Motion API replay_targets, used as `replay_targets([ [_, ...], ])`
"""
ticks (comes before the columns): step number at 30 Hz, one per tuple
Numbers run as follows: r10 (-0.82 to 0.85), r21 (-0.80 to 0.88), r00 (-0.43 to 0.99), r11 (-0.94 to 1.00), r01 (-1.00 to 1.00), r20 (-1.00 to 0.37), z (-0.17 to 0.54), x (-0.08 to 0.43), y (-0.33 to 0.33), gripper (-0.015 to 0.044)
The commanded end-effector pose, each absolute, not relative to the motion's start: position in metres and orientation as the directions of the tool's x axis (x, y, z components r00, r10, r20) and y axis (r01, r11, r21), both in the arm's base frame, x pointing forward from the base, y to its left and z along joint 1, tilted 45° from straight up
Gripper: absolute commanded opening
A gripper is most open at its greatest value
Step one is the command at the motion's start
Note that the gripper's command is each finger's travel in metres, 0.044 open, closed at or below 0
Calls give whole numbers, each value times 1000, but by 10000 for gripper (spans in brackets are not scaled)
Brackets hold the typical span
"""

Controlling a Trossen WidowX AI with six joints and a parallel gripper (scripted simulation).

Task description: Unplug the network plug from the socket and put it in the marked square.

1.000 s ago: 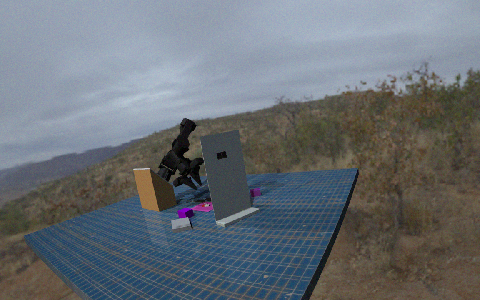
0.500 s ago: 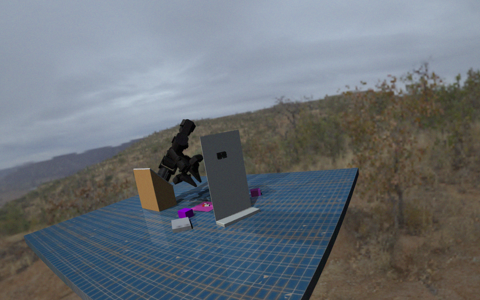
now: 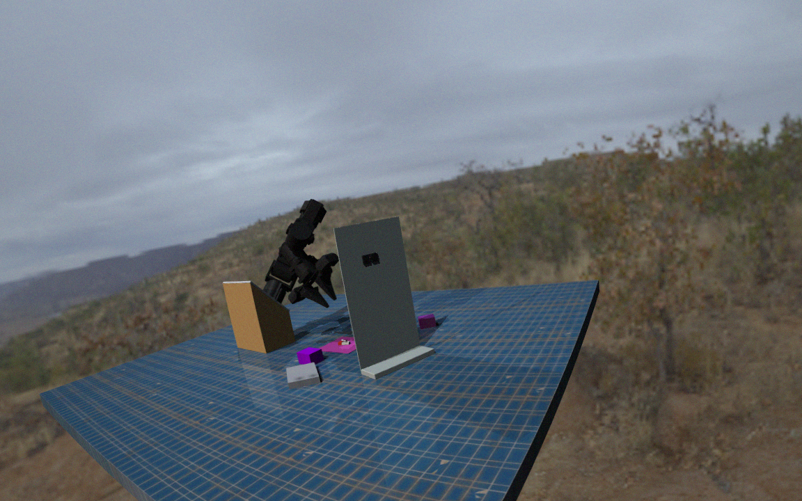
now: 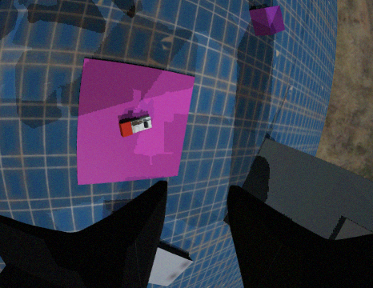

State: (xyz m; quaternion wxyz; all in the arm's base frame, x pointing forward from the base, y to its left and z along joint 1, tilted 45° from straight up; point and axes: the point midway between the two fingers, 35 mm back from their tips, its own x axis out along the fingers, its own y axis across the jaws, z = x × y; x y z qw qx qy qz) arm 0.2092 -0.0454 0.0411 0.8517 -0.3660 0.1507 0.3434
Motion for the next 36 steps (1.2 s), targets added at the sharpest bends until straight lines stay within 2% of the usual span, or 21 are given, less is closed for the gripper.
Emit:
replay_targets([
  [1,473,-519,717,494,-697,-512,44,209,-50,156],
  [36,470,-527,724,495,-690,-506,116,187,-114,156],
])
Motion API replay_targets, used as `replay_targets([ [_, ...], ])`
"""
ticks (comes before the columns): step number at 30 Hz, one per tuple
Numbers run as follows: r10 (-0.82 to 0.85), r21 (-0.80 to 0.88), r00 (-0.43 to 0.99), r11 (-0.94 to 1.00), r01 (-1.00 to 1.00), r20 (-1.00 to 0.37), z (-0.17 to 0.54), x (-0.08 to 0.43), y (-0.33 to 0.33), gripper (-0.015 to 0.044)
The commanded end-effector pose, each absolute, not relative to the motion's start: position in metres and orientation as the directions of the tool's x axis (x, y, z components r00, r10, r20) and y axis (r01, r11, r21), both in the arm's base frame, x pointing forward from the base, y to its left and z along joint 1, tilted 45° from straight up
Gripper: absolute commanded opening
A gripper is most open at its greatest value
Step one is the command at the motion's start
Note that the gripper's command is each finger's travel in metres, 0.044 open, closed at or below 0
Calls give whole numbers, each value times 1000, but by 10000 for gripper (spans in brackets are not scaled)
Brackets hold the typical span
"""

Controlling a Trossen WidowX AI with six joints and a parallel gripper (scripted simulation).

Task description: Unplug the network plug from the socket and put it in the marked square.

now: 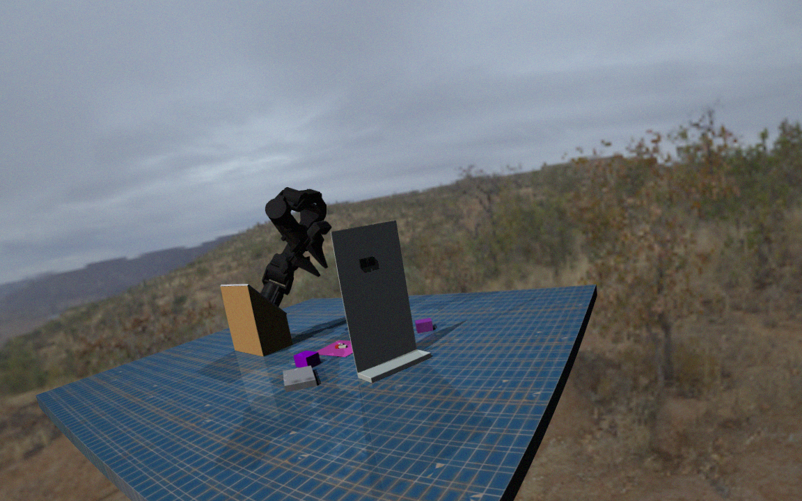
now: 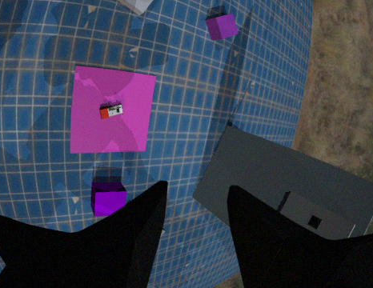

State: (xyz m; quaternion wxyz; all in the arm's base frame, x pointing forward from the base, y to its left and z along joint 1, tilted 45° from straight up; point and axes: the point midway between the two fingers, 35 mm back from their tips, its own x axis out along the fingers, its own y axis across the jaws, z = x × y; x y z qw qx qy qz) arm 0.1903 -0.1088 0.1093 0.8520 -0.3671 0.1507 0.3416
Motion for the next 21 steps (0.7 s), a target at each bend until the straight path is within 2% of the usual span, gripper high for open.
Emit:
replay_targets([
  [1,470,-528,724,496,-689,-504,118,187,-115,156],
  [3,470,-529,725,496,-689,-503,120,186,-116,156],
  [14,470,-529,725,496,-689,-503,120,186,-116,440],
  [21,470,-529,725,496,-689,-503,120,186,-116,440],
])
